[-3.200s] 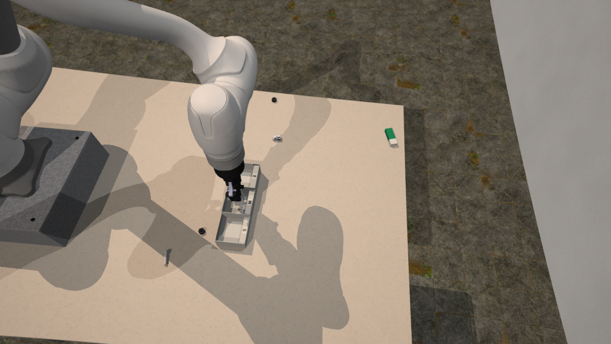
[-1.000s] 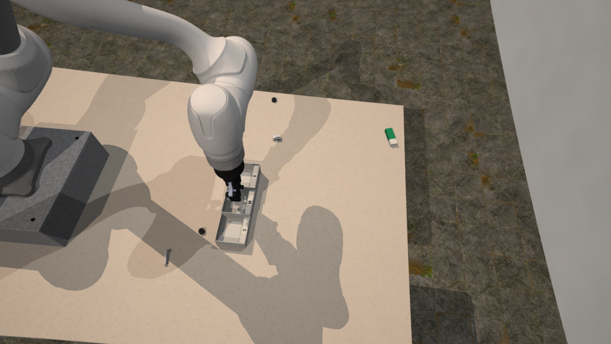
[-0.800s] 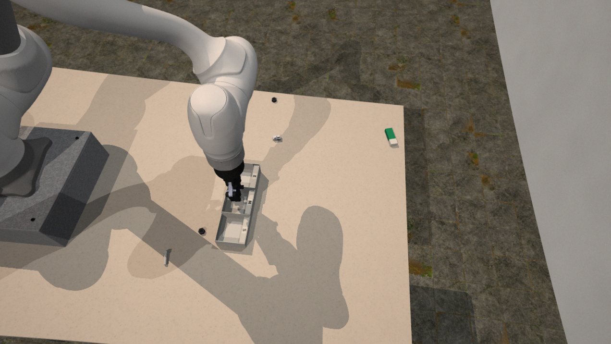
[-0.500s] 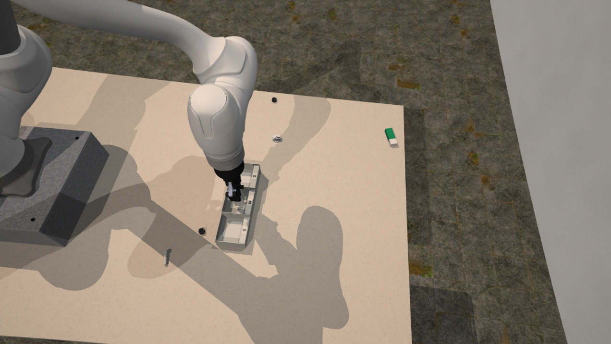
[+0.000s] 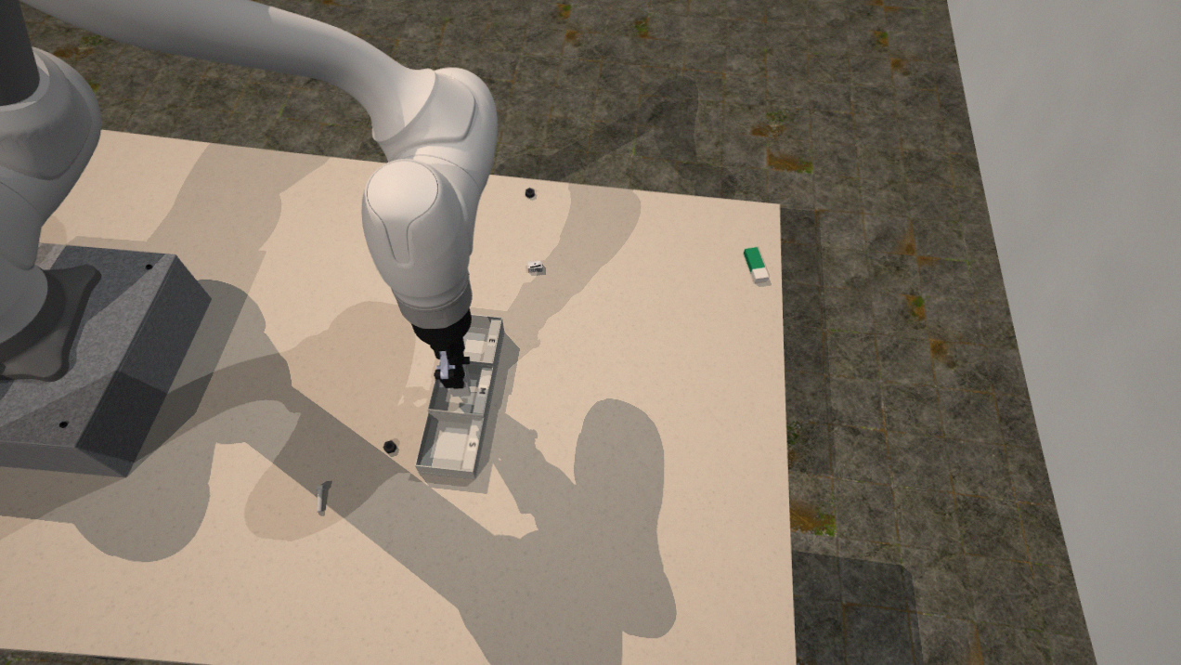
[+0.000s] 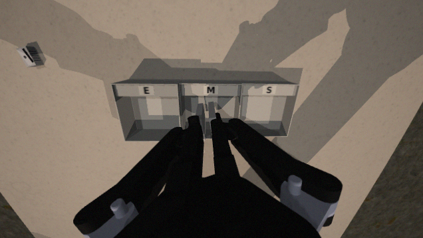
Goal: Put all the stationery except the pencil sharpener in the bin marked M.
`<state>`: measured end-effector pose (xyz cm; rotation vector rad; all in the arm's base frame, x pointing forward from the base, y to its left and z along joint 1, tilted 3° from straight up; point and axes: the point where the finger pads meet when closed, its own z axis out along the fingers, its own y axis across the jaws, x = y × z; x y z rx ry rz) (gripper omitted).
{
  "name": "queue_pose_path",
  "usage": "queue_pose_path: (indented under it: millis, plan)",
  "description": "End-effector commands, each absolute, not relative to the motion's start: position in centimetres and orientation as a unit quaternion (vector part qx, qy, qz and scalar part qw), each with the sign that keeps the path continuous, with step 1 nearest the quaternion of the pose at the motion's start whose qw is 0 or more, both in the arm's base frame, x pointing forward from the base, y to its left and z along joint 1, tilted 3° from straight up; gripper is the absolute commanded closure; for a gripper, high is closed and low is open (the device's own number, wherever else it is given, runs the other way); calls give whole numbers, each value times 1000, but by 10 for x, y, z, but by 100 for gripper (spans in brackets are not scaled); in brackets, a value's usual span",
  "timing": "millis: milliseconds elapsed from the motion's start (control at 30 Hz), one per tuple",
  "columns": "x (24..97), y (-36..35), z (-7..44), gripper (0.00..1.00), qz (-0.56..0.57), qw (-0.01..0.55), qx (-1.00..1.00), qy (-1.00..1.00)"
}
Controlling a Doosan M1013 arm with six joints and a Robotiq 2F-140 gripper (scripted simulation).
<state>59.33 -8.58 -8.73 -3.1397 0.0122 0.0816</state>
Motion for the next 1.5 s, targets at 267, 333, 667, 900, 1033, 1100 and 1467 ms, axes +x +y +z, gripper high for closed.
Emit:
queue_pose_path:
  millis: [267,333,667,900,1033,1100,1467]
  plan:
    - [596,-85,-71,85,24,2,-1000,7]
    - [596,-85,-68,85,24,2,-1000,7]
    - [596,-85,-58,85,24,2,-1000,7]
    - [597,-85,-33,85,24,2,-1000,7]
    - [597,-85,-33,85,24,2,-1000,7]
    - [597,-85,-33,85,24,2,-1000,7]
    - [597,-85,-33,85,24,2,-1000,7]
